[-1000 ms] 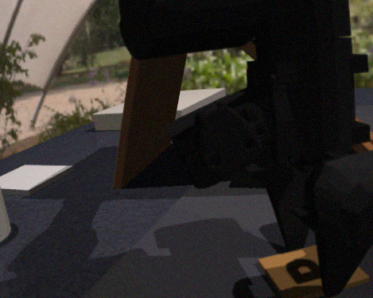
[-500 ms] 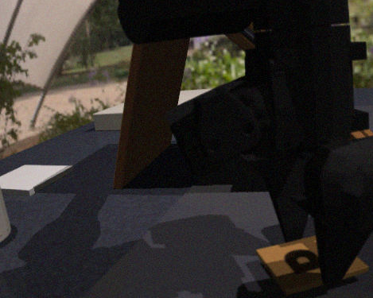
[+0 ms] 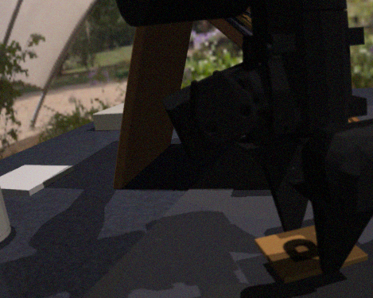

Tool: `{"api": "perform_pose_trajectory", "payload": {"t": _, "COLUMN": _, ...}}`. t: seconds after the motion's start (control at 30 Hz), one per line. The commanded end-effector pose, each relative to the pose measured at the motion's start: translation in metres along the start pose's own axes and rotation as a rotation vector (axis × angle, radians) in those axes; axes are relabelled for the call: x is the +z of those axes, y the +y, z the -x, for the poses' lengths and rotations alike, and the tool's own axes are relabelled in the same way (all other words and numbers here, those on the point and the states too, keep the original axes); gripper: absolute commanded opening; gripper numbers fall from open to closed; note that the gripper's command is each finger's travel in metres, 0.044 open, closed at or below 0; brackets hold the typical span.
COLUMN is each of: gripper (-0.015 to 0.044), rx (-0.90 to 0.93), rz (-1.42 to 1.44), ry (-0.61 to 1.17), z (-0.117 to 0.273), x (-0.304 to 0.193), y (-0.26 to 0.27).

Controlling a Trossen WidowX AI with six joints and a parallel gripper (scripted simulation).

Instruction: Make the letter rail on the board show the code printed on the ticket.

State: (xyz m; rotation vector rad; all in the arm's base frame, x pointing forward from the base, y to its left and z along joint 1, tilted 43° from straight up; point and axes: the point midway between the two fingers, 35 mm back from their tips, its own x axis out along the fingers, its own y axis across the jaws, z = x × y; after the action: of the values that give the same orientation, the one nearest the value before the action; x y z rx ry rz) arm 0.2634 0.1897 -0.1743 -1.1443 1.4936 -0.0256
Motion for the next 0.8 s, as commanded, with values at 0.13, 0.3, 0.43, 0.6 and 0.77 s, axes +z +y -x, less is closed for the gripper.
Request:
{"api": "perform_pose_trajectory", "payload": {"t": 0.13, "gripper": 0.0, "rx": 0.002, "rz": -0.005, "ry": 0.0, "z": 0.006, "x": 0.0, "y": 0.0}}
{"api": "perform_pose_trajectory", "payload": {"t": 0.3, "gripper": 0.0, "rx": 0.002, "rz": -0.005, "ry": 0.0, "z": 0.008, "x": 0.0, "y": 0.0}}
{"api": "perform_pose_trajectory", "payload": {"t": 0.43, "gripper": 0.0, "rx": 0.002, "rz": -0.005, "ry": 0.0, "z": 0.011, "x": 0.0, "y": 0.0}}
{"api": "perform_pose_trajectory", "payload": {"t": 0.6, "gripper": 0.0, "rx": 0.003, "rz": -0.005, "ry": 0.0, "z": 0.013, "x": 0.0, "y": -0.001}}
{"api": "perform_pose_trajectory", "payload": {"t": 0.77, "gripper": 0.0, "rx": -0.004, "rz": -0.006, "ry": -0.017, "z": 0.015, "x": 0.002, "y": -0.002}}
